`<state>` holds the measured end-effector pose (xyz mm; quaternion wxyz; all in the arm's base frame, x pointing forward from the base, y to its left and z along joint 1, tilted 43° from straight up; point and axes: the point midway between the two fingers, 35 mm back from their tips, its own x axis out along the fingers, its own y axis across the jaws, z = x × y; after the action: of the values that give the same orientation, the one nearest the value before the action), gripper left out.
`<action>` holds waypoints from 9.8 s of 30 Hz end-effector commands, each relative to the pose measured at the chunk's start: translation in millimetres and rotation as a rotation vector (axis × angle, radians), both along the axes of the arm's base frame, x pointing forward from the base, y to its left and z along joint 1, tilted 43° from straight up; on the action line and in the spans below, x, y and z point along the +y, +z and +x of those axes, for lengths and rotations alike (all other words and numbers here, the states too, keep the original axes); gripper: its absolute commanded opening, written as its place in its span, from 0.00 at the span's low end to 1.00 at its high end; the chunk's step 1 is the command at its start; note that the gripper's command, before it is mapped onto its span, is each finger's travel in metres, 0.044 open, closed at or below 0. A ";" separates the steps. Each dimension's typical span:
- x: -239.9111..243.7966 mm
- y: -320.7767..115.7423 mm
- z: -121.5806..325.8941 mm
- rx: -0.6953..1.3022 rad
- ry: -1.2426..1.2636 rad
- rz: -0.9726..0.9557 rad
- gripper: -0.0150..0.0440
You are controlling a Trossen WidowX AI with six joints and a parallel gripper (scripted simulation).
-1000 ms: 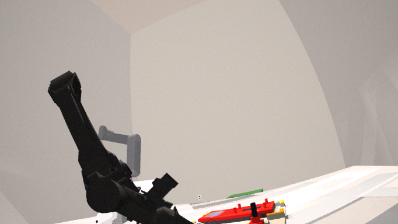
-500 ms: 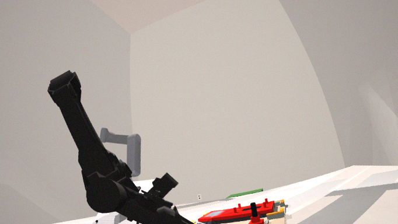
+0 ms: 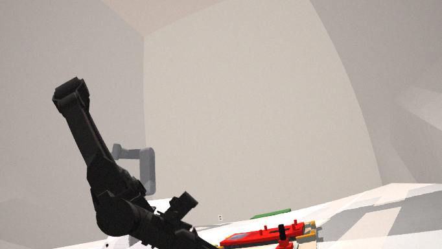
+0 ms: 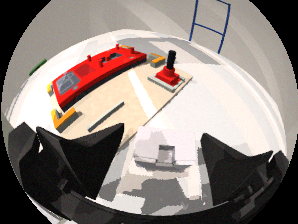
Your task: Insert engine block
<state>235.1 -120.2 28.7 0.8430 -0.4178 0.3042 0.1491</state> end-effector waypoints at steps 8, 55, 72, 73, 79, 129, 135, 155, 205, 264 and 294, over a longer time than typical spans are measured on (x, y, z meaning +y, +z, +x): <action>2.3 8.8 -7.1 0.007 -0.011 -0.003 1.00; 1.7 8.0 -29.2 0.401 -0.299 0.068 1.00; 25.2 15.7 -22.3 0.688 -0.537 -0.223 1.00; 26.7 17.8 -21.0 0.690 -0.549 -0.251 1.00; 37.5 34.2 -10.4 0.660 -0.608 -0.431 1.00; 10.9 3.4 11.7 0.625 -0.626 -0.510 1.00; 9.3 1.9 11.6 0.625 -0.627 -0.510 0.87; 17.0 8.2 13.7 0.626 -0.624 -0.506 0.28; 82.9 80.8 3.8 0.627 -0.625 -0.506 0.25; 45.7 65.4 -15.6 0.097 -0.094 -0.073 0.25; 11.6 28.0 -12.7 0.099 -0.094 -0.075 0.25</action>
<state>223.3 -106.2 64.2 0.8164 -0.4277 0.3710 0.1133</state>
